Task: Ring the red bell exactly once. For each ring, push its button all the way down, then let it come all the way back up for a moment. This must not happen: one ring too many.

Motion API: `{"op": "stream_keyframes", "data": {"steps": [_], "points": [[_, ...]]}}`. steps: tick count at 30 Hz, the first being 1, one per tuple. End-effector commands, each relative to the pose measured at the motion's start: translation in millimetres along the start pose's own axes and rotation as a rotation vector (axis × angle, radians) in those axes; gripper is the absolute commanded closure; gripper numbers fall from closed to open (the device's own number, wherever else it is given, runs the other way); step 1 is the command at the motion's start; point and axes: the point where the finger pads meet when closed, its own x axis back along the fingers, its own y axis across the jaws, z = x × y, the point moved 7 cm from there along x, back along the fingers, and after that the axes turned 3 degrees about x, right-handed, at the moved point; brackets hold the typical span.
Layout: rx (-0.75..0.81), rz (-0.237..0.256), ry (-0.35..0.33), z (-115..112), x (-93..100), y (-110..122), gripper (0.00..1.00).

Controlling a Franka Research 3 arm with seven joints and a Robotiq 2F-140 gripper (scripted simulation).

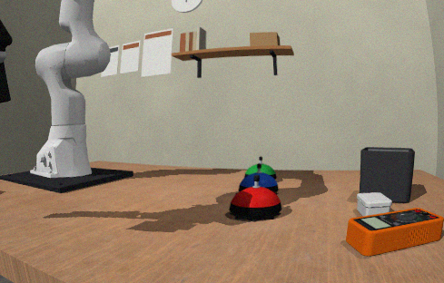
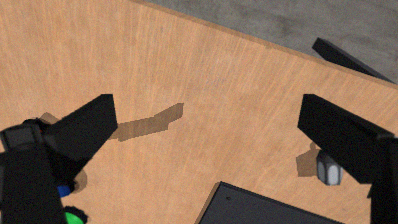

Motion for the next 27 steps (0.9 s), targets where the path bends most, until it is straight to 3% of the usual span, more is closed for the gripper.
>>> {"op": "stream_keyframes", "data": {"steps": [1,17,18,20,27], "points": [[0.0,0.0,0.0,0,0.1,0,0.0],[0.0,0.0,0.0,0,0.1,0,0.0],[0.0,-0.001,0.0,0,-0.1,-1,0.9],[-0.006,-0.017,-0.002,1,-3.9,-15,0.9],[-0.053,-0.152,0.021,-13,-42.8,-154,0.9]]}}
